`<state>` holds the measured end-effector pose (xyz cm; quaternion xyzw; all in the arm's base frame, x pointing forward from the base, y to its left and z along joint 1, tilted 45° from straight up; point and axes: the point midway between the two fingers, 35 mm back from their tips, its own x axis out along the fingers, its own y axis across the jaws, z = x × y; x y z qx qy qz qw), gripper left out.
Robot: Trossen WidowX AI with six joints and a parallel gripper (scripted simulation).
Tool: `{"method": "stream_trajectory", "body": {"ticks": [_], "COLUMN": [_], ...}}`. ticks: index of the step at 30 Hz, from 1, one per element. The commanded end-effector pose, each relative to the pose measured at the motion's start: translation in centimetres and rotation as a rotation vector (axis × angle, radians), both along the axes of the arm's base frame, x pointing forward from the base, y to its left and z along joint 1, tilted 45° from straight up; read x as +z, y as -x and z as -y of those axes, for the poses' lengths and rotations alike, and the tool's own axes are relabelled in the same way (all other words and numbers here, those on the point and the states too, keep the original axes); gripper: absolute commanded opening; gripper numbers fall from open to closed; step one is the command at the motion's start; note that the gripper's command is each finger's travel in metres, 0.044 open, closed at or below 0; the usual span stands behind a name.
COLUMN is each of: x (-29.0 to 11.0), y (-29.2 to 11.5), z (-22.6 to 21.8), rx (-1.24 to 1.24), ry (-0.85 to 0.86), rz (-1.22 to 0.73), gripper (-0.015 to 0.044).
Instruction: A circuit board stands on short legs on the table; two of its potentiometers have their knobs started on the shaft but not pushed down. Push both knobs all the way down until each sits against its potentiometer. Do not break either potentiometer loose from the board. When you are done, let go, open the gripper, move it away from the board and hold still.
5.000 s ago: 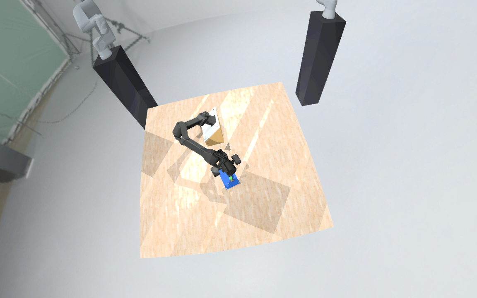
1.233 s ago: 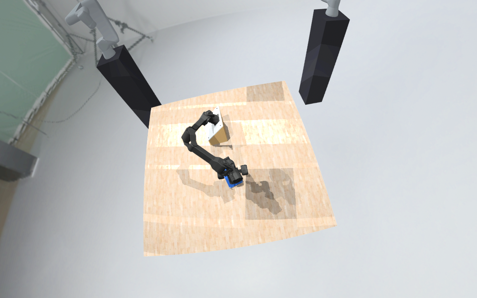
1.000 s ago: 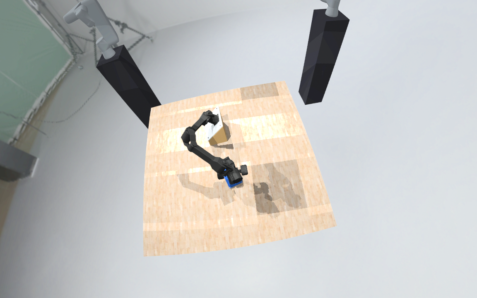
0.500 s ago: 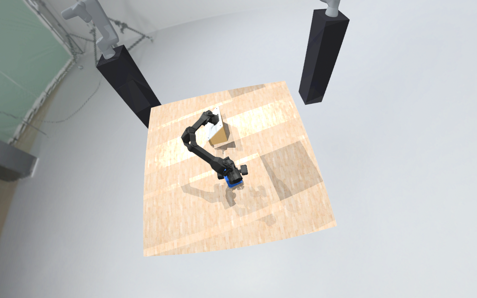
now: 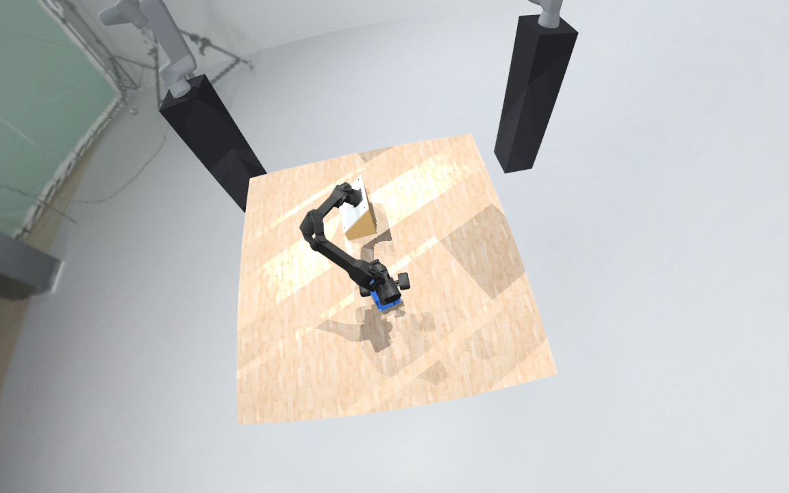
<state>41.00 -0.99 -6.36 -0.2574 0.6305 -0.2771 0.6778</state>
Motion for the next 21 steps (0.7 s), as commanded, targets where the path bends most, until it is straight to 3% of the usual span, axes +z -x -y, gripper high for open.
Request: {"method": "stream_trajectory", "body": {"ticks": [1,21], "x": [-0.44,-0.64], "y": [-0.05,-0.06], "z": [0.65,0.85], "rx": [-0.008,-0.008], "ry": [0.002,0.003], "rz": [-0.001,-0.001], "gripper": [0.0000,0.0000]}}
